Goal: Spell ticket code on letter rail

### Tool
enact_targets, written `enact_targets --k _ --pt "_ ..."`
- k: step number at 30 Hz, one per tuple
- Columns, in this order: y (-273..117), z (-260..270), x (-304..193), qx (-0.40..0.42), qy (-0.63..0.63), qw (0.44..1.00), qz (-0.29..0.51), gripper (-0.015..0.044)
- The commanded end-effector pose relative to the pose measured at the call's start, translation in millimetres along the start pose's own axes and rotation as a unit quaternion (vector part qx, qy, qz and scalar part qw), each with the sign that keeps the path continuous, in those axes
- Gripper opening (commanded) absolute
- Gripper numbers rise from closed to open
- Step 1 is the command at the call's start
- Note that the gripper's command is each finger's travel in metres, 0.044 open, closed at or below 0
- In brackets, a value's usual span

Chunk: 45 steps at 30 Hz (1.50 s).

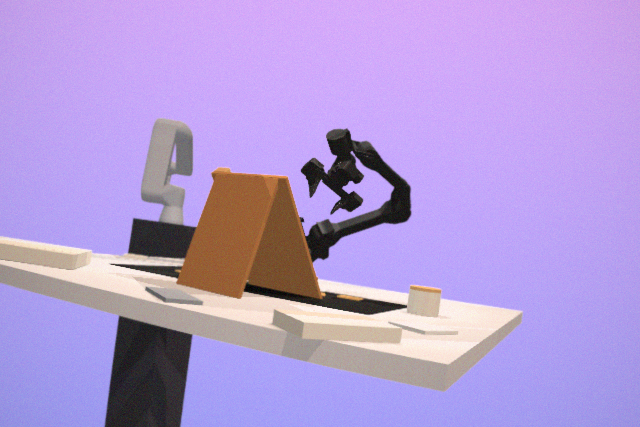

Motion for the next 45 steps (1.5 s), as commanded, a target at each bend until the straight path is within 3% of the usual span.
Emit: enact_targets --k 1,6,16,26,45 --pt "44 11 -14 0.079 0.294 0.950 0.068 0.0340" --pt "76 27 -24 0.104 0.498 0.847 0.153 0.0340" --pt "104 49 -36 0.084 0.665 0.698 0.254 0.0340" --pt "133 68 -56 0.010 0.784 0.513 0.350 0.0340" --pt "131 72 -56 0.008 0.786 0.508 0.352 0.0340"
Point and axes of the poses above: the point midway between the two fingers, 35 mm back from their tips, its own y axis out along the fingers, its own z axis across the jaws, x = y × z, the point moved 8 cm from there along -y, back along the fingers, and after that the axes turned 9 degrees about -y, right-handed, at the moved point
